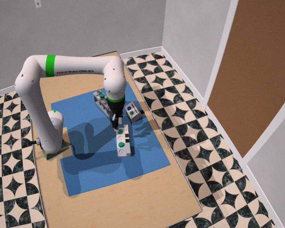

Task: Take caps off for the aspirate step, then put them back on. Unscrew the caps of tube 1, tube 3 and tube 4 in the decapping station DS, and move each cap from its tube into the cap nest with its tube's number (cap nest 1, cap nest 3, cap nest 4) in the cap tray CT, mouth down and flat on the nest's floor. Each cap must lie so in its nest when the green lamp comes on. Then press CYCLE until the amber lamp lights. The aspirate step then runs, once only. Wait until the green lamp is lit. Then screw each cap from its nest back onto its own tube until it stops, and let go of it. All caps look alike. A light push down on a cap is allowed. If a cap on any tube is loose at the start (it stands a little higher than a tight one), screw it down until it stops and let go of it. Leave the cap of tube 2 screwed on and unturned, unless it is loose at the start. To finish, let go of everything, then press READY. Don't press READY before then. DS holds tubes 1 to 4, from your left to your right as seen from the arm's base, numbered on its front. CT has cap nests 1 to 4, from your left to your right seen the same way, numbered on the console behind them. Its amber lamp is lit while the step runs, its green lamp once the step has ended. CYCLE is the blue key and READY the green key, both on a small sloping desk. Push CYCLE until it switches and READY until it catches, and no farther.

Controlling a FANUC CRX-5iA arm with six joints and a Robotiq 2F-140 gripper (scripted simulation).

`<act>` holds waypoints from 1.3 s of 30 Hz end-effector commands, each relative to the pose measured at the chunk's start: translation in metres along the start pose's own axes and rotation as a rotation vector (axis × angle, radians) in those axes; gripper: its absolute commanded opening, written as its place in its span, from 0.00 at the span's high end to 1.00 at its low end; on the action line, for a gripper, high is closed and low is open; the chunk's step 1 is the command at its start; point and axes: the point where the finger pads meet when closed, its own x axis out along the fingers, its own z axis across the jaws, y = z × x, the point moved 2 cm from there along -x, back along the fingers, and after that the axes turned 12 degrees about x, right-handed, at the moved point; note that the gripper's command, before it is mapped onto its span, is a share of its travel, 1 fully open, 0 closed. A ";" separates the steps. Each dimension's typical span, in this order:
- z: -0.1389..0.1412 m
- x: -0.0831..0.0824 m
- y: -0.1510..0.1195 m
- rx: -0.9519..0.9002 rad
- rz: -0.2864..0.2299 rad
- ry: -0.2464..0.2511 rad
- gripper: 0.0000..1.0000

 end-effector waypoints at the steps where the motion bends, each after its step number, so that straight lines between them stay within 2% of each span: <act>1: -0.015 0.001 -0.014 0.222 0.032 -0.033 0.65; 3: -0.015 0.001 -0.014 0.222 0.032 -0.033 0.65; 5: -0.027 0.001 -0.026 0.389 0.034 -0.030 0.65; 9: -0.033 0.002 -0.031 0.472 0.036 -0.029 0.65; 10: -0.039 0.002 -0.037 0.555 0.037 -0.028 0.65; 16: -0.051 0.003 -0.049 0.722 0.039 -0.025 0.65; 17: -0.057 0.003 -0.055 0.805 0.041 -0.023 0.65; 20: -0.057 0.003 -0.055 0.805 0.041 -0.023 0.65; 22: -0.069 0.004 -0.066 0.970 0.043 -0.020 0.65; 24: -0.069 0.004 -0.066 0.972 0.043 -0.020 0.65; 27: -0.081 0.005 -0.078 1.130 0.043 -0.016 0.65; 39: -0.122 0.007 -0.119 1.139 0.045 -0.017 0.65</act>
